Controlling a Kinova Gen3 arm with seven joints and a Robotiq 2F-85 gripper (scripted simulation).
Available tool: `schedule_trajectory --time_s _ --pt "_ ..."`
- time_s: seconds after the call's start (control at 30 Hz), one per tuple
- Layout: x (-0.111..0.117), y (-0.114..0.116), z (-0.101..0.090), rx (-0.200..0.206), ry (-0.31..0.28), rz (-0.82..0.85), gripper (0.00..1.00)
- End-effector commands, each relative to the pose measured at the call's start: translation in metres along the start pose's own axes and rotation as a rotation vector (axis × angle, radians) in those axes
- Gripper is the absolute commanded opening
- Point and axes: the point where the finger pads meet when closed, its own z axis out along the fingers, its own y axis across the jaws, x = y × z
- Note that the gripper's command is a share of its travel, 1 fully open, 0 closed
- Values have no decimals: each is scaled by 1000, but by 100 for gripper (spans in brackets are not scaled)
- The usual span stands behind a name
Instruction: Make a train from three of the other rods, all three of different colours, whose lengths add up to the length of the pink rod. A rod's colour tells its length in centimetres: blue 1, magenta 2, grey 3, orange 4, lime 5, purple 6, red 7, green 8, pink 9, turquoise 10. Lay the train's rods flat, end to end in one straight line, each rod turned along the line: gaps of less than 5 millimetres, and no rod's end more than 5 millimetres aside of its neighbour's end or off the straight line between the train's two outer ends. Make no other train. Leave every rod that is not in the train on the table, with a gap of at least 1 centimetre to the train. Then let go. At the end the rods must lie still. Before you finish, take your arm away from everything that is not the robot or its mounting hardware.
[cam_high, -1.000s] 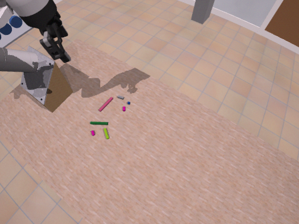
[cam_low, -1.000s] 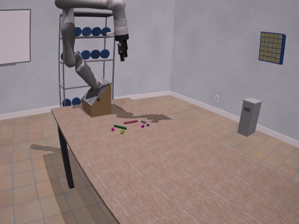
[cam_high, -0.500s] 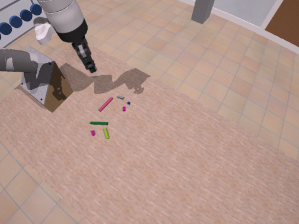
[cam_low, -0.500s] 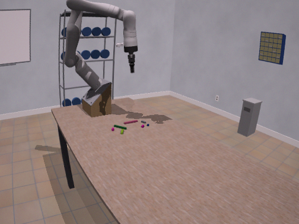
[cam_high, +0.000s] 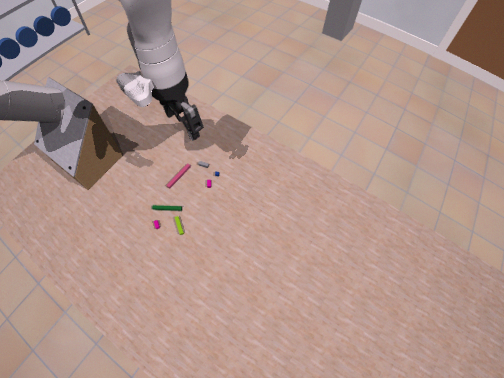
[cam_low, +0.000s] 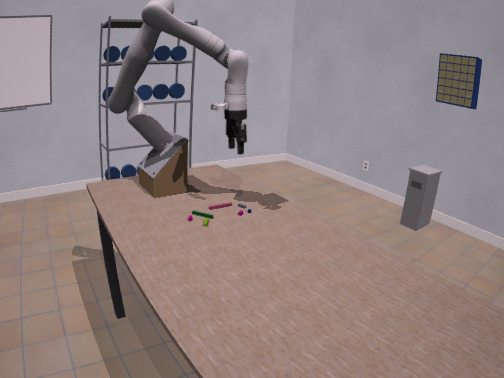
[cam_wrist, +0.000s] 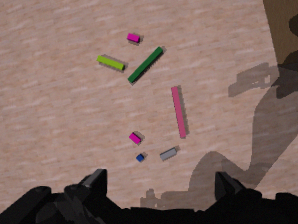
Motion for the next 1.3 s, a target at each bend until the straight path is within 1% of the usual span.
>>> schedule_trajectory --time_s 0.0,0.07,0.13,0.23,0.33,1.27 --pt "-7 10 39 -5 30 -84 100" --pt "-7 10 39 -5 30 -84 100" --pt "-14 18 65 -5 39 -151 100" --pt "-18 27 87 -7 46 -211 100" --pt "-20 34 99 -18 49 -233 100" --pt "-21 34 100 -18 49 -237 100"
